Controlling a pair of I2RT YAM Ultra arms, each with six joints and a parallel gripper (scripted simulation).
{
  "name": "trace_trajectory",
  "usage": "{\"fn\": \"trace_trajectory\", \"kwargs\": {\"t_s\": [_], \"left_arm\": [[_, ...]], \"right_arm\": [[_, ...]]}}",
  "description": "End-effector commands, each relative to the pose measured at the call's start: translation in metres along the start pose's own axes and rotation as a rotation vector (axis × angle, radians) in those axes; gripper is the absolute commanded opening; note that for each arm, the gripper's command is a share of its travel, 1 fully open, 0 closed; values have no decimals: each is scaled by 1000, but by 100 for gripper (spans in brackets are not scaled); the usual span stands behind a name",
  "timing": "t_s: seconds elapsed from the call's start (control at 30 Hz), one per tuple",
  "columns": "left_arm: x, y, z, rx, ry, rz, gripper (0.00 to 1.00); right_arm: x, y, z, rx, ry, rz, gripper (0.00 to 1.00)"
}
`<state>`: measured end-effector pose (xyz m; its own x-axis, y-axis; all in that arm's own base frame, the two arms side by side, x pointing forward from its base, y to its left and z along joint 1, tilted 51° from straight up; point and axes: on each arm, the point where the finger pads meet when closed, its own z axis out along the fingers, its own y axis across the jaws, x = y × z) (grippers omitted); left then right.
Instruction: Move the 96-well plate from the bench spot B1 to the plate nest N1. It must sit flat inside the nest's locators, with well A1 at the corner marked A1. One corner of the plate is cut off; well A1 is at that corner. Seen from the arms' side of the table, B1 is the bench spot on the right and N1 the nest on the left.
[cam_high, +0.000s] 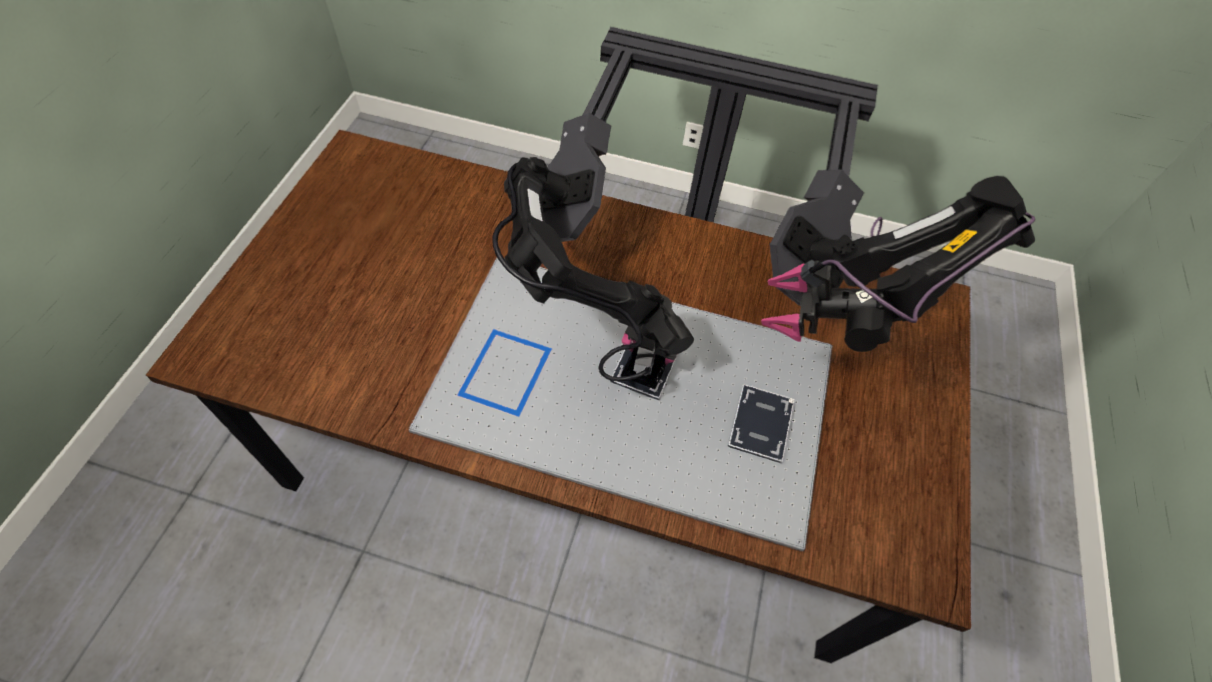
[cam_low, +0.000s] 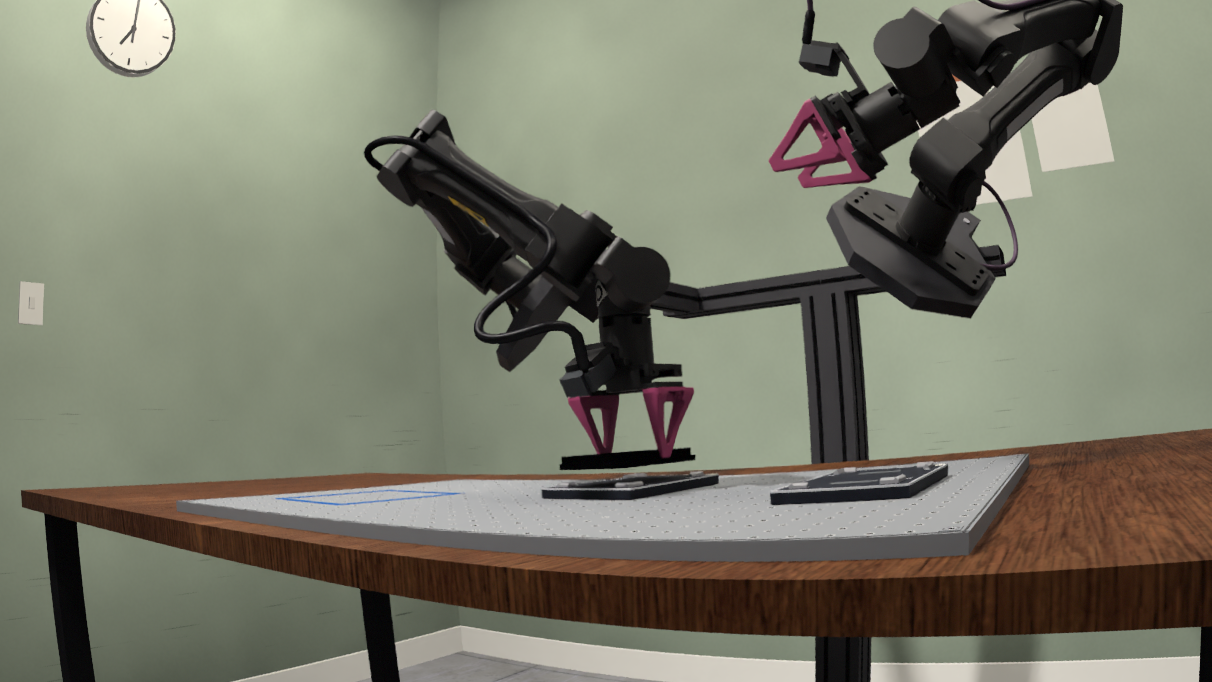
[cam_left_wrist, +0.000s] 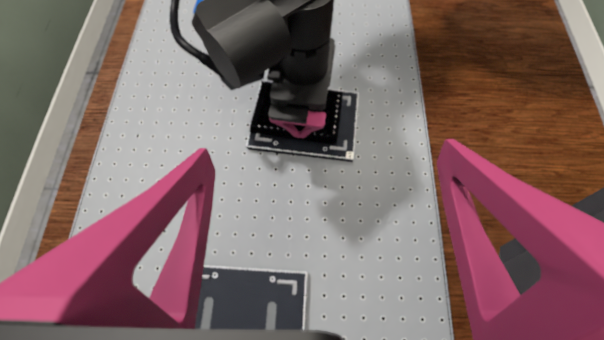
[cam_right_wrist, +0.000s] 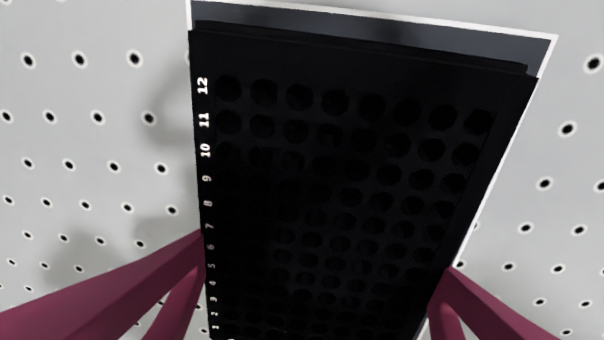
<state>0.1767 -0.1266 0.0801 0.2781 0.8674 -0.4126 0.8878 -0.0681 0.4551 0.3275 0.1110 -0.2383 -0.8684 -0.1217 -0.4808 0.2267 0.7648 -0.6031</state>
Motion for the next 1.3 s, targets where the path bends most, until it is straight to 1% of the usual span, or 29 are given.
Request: {"fn": "trace_trajectory", "kwargs": {"t_s": [0.0,0.07,0.1,0.33,0.4,0.6,0.7,0.8,0.97,1.07,1.1,1.27], "left_arm": [[-2,-9,0,18,-18,4,100],[-2,-9,0,18,-18,4,100],[-2,-9,0,18,-18,4,100],[-2,-9,0,18,-18,4,100],[-2,-9,0,18,-18,4,100],[-2,-9,0,18,-18,4,100],[-2,-9,0,18,-18,4,100],[-2,-9,0,18,-18,4,100],[-2,-9,0,18,-18,4,100],[-2,-9,0,18,-18,4,100],[-2,-9,0,18,-18,4,100],[-2,-9,0,18,-18,4,100]], "right_arm": [[6,0,-2,6,-18,-29,79],[6,0,-2,6,-18,-29,79],[-1,5,-5,-10,-20,-13,79],[-1,5,-5,-10,-20,-13,79],[0,0,-3,1,0,-12,79],[5,1,6,-1,-17,-30,79],[0,2,14,-3,-20,-24,79],[-4,7,14,-11,-27,-19,79],[0,6,29,-15,12,-14,79],[5,-2,17,-1,30,-25,79],[2,-3,13,-1,31,-15,79],[5,-3,15,2,34,-23,79]]}}
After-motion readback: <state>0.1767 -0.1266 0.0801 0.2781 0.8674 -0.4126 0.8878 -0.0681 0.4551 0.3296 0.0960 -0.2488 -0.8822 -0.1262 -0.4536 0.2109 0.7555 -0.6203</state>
